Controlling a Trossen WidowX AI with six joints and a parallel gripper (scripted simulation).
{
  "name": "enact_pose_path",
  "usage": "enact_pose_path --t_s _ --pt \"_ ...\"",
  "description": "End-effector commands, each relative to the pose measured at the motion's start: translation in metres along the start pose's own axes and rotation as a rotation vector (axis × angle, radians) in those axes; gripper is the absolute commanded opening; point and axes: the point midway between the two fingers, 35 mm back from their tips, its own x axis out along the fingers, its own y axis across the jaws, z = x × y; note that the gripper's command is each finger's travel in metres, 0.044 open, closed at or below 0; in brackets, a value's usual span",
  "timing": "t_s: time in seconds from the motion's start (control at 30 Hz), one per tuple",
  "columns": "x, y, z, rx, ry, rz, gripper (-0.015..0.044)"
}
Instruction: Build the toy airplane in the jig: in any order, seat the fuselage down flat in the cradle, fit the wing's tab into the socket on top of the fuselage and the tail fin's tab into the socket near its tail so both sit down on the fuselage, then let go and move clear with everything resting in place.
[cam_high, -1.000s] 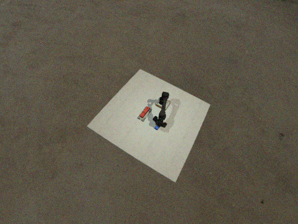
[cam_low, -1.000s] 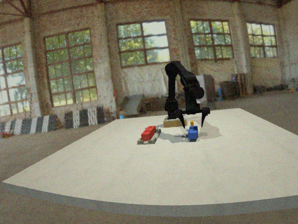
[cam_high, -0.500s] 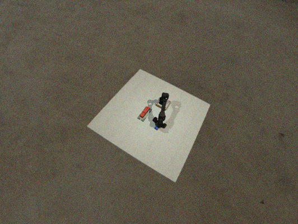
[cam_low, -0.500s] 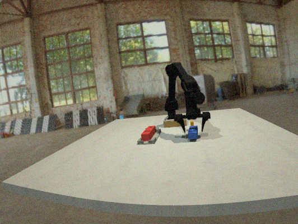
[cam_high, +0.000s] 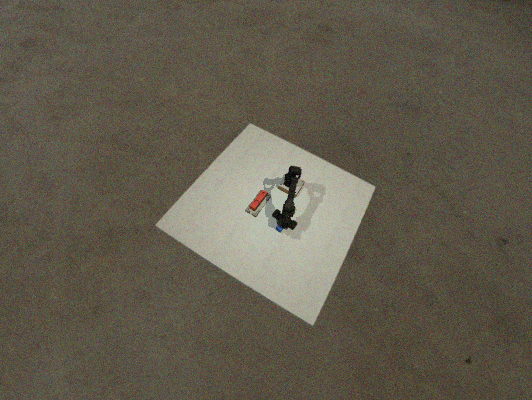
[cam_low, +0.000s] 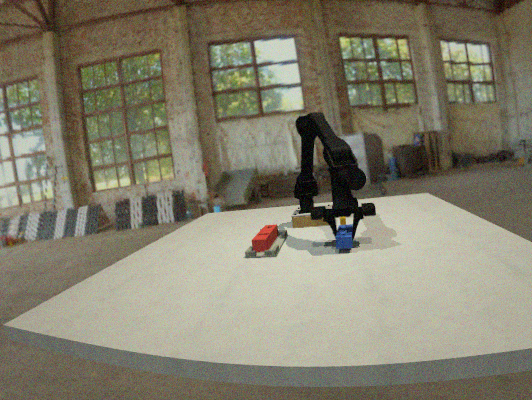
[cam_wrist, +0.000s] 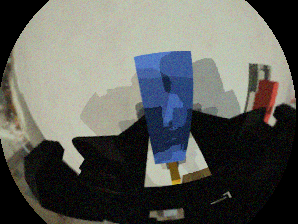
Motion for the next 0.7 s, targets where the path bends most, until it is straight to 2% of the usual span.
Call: enact_pose_path --t_s 0.0,0.13,0.3,0.67 --pt "0.001 0.000 0.000 0.007 0.002 0.001 0.0157" --pt "0.001 0.000 0.000 0.007 0.002 0.001 0.0131" --pt "-0.003 0.000 0.000 0.011 0.003 0.002 0.0000" --pt "-0.032 0.001 0.005 0.014 0.004 0.002 0.0000"
